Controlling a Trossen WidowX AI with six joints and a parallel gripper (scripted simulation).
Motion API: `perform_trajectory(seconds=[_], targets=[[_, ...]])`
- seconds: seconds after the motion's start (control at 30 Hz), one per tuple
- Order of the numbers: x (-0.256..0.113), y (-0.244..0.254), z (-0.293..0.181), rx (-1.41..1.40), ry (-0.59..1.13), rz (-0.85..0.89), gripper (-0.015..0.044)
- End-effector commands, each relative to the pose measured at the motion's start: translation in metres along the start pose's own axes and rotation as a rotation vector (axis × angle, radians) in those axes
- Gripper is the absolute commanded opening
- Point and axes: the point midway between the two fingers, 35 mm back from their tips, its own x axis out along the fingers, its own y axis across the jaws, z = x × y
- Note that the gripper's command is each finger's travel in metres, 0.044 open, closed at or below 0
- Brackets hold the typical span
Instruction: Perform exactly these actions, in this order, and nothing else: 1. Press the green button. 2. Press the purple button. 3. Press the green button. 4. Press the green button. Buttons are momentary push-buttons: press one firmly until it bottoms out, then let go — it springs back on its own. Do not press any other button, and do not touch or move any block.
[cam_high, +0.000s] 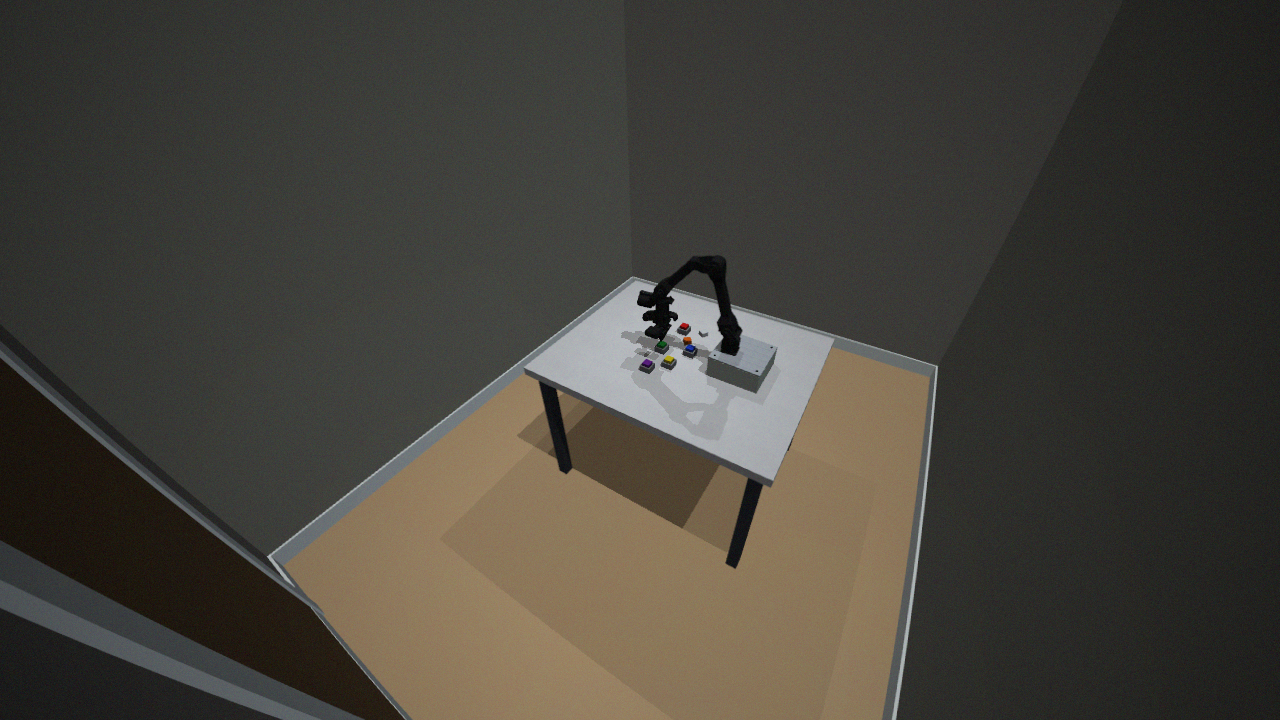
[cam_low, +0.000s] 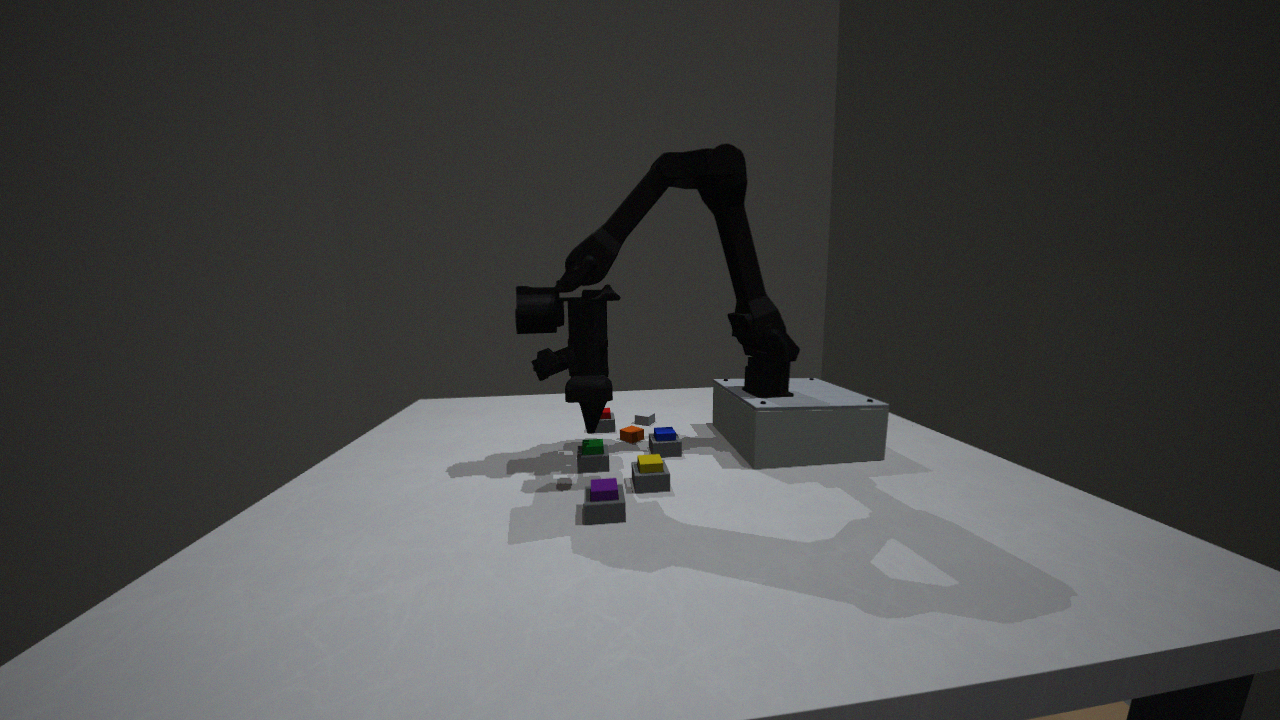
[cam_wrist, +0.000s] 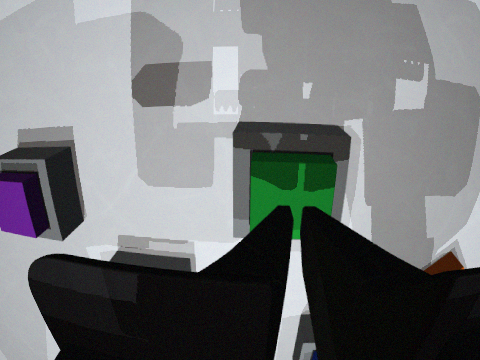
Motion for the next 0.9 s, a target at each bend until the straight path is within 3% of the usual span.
perform_trajectory(seconds=[0.0, 0.87], targets=[[0.009, 0.000, -0.002, -0.004, 0.007, -0.001, 0.0020], [0.026, 0.000, -0.002, -0.004, 0.007, -0.001, 0.0020]])
